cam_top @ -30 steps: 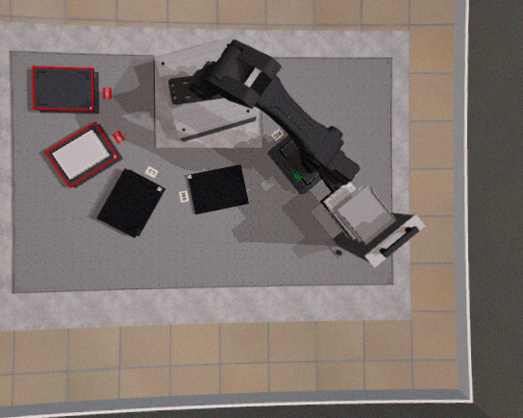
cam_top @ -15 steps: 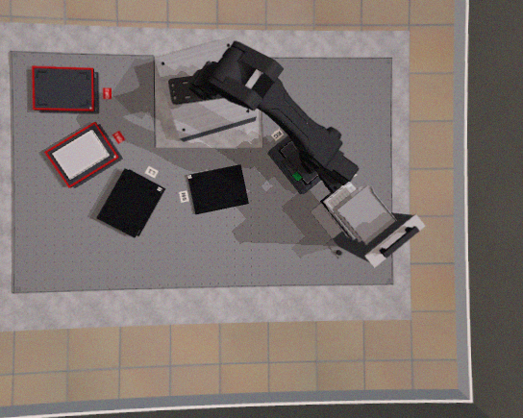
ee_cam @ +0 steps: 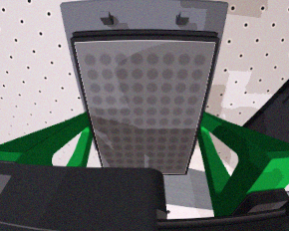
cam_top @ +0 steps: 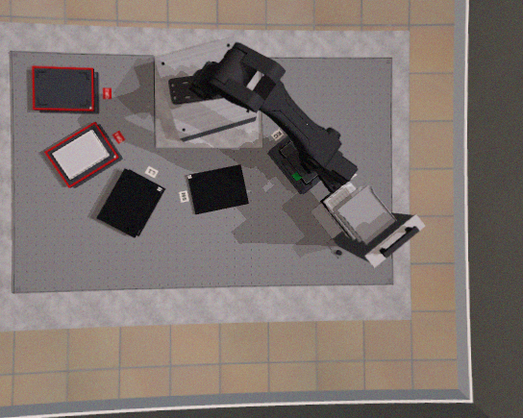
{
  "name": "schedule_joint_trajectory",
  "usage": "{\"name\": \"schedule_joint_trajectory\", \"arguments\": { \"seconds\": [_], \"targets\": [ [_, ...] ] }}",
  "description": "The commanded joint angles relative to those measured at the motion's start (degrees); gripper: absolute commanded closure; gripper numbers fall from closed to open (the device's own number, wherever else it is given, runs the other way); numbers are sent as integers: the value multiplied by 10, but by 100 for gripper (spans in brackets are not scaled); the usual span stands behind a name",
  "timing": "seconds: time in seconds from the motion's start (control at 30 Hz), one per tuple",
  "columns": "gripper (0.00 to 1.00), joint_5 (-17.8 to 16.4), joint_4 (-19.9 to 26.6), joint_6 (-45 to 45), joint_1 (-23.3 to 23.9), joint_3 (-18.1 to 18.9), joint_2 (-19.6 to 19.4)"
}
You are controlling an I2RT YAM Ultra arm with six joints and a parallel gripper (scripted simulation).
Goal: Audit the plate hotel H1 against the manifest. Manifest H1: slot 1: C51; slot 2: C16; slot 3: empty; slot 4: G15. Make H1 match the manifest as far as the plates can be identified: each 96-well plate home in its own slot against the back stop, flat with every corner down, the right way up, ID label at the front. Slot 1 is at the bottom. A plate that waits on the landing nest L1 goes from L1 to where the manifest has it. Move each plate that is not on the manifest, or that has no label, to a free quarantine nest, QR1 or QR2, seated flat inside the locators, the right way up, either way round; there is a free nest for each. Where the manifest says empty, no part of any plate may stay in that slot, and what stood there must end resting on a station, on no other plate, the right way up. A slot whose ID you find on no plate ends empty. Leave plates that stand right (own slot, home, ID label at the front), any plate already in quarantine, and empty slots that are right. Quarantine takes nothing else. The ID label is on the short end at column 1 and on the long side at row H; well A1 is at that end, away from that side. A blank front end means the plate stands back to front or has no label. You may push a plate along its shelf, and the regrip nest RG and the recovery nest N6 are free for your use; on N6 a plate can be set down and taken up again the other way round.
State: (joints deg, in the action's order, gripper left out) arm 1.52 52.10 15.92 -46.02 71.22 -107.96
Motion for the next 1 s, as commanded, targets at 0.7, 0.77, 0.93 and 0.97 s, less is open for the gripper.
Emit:
{"name": "schedule_joint_trajectory", "arguments": {
  "seconds": [0.7,0.77,0.93,0.97],
  "targets": [
    [14,0,-38,-2,1,-14,-10],
    [14,0,-40,-2,1,-15,-11],
    [14,0,-45,-2,1,-17,-13],
    [14,0,-46,-2,1,-18,-14]
  ]
}}
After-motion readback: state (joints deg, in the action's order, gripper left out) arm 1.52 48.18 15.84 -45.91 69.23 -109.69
